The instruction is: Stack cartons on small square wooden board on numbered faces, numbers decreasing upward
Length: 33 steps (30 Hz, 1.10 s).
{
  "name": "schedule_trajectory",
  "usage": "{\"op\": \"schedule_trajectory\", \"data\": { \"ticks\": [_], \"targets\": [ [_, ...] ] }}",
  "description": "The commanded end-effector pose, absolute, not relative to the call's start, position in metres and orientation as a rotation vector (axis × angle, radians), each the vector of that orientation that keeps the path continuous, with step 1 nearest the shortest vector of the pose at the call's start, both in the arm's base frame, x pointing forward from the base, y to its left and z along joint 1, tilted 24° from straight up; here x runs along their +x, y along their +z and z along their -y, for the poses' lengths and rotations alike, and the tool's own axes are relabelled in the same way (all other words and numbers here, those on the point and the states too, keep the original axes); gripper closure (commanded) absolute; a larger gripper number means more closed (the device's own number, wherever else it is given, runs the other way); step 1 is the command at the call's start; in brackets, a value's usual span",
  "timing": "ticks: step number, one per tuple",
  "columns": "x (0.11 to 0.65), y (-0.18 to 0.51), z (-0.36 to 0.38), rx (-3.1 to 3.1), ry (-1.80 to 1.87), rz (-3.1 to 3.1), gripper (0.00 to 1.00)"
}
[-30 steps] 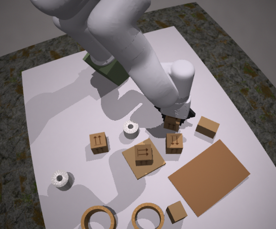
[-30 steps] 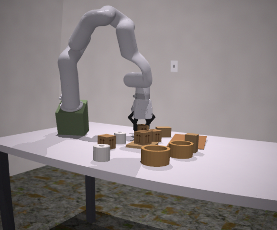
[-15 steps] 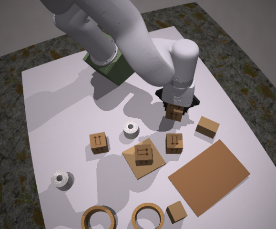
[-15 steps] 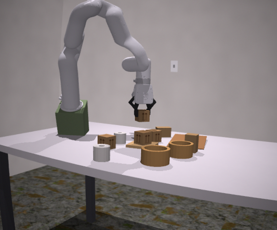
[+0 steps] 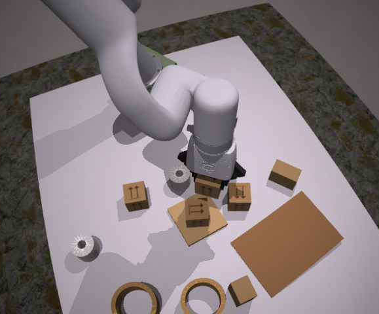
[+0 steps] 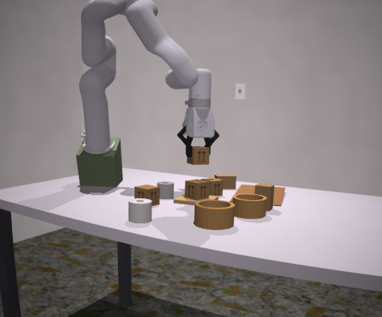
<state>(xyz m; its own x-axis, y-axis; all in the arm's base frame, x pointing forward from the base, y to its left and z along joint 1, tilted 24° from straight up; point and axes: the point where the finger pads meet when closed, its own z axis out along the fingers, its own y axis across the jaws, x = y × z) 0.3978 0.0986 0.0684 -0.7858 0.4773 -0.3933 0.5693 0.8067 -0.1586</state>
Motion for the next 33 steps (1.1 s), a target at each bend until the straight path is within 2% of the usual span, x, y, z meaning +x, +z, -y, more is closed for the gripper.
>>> {"op": "schedule_trajectory", "data": {
  "ticks": [1,33],
  "targets": [
    [0.426,0.076,-0.055,0.789,-0.371,-2.684,1.00],
    [0.435,0.045,-0.043,0.790,-0.372,-2.682,1.00]
  ]
}}
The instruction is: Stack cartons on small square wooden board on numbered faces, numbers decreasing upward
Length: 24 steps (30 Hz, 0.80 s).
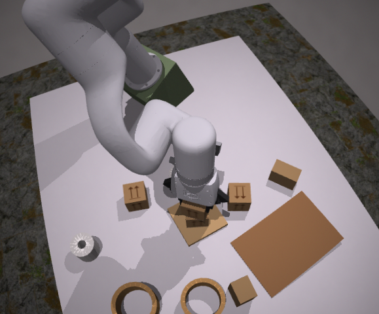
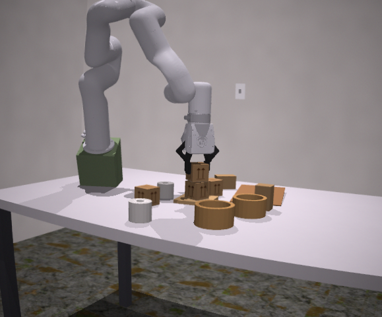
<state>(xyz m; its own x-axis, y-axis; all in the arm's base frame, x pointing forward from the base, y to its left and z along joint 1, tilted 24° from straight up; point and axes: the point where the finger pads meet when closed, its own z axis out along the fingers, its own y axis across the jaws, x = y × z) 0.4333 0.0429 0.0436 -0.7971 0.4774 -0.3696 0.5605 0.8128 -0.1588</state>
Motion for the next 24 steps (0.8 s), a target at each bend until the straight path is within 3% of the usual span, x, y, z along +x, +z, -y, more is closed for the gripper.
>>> {"op": "schedule_trajectory", "data": {
  "ticks": [1,5,6,24],
  "targets": [
    [0.4345,0.0446,-0.0434,0.790,-0.372,-2.682,1.00],
    [0.4345,0.0446,-0.0434,0.790,-0.372,-2.682,1.00],
    [0.4345,0.0446,-0.0434,0.790,-0.372,-2.682,0.00],
    [0.4345,0.0446,-0.0434,0.790,-0.372,-2.682,0.00]
  ]
}}
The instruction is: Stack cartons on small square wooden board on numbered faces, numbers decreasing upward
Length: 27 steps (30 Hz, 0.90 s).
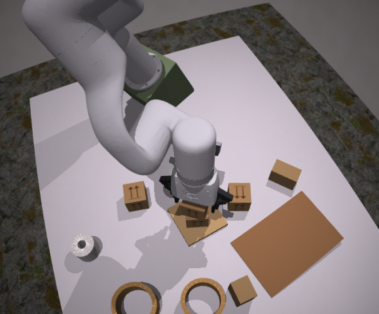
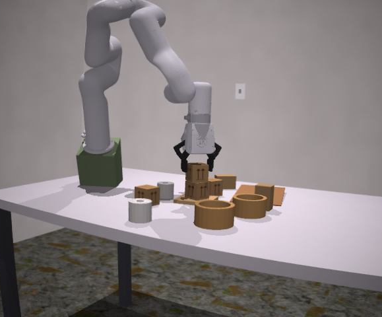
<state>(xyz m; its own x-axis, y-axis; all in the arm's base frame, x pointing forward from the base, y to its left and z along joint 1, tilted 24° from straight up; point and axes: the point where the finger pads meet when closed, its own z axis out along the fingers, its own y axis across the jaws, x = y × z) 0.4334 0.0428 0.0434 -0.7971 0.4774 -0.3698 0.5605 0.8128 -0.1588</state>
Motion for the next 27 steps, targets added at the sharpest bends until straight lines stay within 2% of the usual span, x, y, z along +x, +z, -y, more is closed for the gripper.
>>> {"op": "schedule_trajectory", "data": {
  "ticks": [1,16,22,27],
  "targets": [
    [0.435,0.045,-0.043,0.790,-0.372,-2.682,0.00],
    [0.434,0.045,-0.044,0.790,-0.372,-2.682,0.00],
    [0.422,0.099,-0.063,0.790,-0.374,-2.679,0.00],
    [0.420,0.104,-0.065,0.790,-0.374,-2.680,0.00]
  ]
}}
